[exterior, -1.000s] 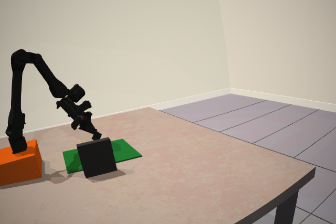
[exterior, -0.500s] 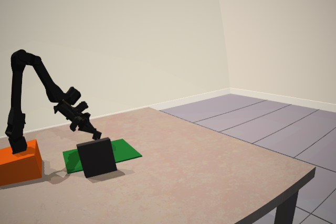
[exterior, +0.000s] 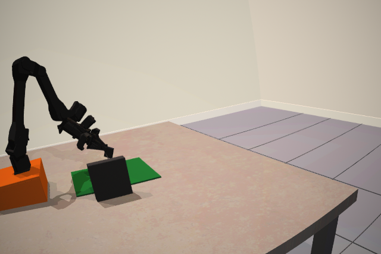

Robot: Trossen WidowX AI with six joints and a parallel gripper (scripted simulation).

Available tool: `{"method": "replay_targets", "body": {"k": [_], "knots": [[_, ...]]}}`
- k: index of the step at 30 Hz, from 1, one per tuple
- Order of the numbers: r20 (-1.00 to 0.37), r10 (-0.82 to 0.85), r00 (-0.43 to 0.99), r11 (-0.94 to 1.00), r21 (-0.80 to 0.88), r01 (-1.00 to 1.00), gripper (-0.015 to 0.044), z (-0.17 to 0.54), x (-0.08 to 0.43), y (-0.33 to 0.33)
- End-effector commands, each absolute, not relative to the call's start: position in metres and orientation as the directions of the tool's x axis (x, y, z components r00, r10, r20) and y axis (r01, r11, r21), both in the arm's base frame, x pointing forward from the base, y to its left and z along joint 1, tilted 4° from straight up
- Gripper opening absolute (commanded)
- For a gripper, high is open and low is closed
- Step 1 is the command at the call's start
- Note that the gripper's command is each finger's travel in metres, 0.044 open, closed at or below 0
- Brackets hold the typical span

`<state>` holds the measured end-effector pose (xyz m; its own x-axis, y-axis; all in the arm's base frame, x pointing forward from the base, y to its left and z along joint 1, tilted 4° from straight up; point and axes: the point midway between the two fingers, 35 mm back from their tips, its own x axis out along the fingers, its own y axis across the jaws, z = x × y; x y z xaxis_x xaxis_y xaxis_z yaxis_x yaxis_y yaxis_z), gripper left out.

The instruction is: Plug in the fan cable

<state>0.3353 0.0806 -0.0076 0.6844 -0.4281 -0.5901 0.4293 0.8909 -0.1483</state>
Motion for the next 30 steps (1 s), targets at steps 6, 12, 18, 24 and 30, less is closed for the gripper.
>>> {"method": "replay_targets", "body": {"k": [6,12,18,24,30], "knots": [[-0.534,-0.445,0.719,0.887,-0.152,0.436,0.0,-0.006,0.328,0.081],[-0.494,-0.454,0.741,0.884,-0.144,0.446,0.0,-0.004,0.324,0.081],[-0.453,-0.463,0.762,0.88,-0.134,0.455,0.0,-0.001,0.319,0.081],[-0.413,-0.472,0.779,0.876,-0.123,0.466,0.0,0.002,0.313,0.08],[-0.374,-0.48,0.794,0.873,-0.11,0.476,0.0,0.006,0.307,0.079]]}}
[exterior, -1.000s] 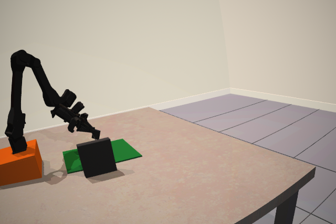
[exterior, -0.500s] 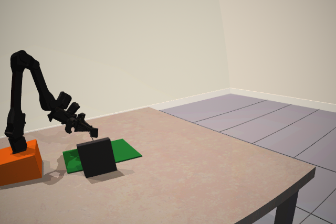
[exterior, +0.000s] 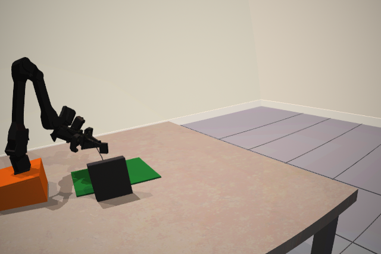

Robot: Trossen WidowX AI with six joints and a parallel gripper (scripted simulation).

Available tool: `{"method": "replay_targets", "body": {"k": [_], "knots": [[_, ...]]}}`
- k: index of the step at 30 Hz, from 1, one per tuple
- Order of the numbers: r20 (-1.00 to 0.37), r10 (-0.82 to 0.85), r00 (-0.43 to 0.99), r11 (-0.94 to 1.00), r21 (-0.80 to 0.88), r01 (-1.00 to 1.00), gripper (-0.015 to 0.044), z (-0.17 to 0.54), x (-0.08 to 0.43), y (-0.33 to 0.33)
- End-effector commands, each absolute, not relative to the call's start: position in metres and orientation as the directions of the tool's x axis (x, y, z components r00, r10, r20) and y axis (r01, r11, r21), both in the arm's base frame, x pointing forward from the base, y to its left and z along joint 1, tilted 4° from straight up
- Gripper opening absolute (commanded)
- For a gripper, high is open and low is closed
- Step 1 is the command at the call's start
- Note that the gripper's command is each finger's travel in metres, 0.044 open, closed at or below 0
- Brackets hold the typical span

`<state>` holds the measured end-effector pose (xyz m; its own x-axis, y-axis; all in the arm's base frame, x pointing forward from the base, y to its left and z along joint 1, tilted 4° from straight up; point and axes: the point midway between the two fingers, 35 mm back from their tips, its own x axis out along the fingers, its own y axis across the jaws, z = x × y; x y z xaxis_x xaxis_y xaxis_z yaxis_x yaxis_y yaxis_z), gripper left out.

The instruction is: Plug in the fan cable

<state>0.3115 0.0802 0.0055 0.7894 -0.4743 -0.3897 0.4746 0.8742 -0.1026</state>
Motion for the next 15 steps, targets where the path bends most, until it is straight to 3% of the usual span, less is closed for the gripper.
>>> {"method": "replay_targets", "body": {"k": [1,15], "knots": [[-0.367,-0.481,0.796,0.872,-0.107,0.478,0.0,0.006,0.306,0.079],[-0.278,-0.501,0.819,0.861,-0.07,0.503,0.0,0.016,0.291,0.075]]}}
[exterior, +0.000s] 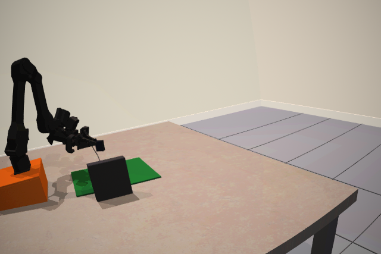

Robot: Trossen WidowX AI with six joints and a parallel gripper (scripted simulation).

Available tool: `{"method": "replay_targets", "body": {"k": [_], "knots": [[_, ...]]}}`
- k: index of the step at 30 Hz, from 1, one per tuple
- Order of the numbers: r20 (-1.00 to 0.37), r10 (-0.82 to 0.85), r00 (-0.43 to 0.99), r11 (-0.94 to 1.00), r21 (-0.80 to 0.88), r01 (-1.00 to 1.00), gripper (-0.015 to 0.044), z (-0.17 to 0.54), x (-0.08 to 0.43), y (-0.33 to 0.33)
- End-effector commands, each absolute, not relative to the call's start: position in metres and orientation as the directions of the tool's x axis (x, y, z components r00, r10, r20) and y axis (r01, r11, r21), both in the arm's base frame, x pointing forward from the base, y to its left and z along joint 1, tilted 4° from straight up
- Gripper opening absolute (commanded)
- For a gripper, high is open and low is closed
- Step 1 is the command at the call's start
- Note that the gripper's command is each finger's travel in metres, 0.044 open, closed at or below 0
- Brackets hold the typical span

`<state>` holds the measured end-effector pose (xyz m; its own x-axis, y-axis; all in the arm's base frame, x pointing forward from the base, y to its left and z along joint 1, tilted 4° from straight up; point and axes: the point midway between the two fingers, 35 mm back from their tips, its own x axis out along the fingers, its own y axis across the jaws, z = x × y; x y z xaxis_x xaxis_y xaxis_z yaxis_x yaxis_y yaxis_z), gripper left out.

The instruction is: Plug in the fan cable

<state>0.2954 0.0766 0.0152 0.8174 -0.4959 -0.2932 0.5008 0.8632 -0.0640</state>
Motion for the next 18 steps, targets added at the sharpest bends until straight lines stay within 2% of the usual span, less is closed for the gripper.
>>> {"method": "replay_targets", "body": {"k": [1,11,18], "knots": [[-0.272,-0.503,0.821,0.861,-0.067,0.505,0.0,0.017,0.29,0.075],[-0.215,-0.517,0.829,0.852,-0.037,0.522,0.0,0.024,0.278,0.071],[-0.227,-0.512,0.828,0.854,-0.031,0.52,0.0,0.028,0.283,0.072]]}}
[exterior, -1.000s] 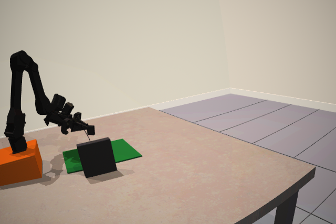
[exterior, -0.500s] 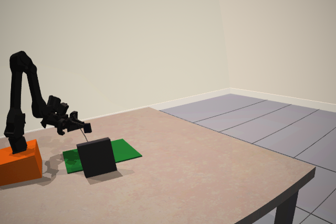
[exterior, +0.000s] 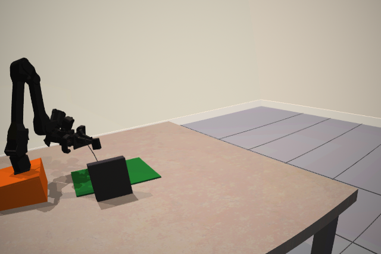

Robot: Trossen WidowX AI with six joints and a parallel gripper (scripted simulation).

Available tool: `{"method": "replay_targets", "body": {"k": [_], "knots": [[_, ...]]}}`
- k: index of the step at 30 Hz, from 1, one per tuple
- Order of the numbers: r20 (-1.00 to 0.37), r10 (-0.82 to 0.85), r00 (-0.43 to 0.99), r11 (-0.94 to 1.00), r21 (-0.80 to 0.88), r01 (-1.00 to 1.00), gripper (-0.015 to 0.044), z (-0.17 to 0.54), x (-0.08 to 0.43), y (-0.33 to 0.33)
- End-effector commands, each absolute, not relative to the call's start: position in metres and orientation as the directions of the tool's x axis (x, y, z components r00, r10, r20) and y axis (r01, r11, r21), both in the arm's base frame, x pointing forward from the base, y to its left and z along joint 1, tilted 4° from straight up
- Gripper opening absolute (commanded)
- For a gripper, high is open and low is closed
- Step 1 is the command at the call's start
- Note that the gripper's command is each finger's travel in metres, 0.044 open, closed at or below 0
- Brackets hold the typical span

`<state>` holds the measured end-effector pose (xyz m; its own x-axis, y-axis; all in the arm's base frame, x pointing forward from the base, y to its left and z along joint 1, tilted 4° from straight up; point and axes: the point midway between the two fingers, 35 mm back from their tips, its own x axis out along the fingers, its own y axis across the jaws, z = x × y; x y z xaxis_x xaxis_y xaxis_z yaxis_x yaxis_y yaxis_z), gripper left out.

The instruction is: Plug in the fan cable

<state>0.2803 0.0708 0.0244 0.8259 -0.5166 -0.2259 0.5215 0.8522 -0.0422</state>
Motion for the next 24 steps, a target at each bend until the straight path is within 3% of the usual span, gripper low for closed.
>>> {"method": "replay_targets", "body": {"k": [1,24], "knots": [[-0.227,-0.512,0.828,0.854,-0.031,0.52,0.0,0.0281,0.2827,0.0723],[-0.229,-0.517,0.825,0.852,-0.043,0.522,0.0,0.0261,0.2798,0.0712]]}}
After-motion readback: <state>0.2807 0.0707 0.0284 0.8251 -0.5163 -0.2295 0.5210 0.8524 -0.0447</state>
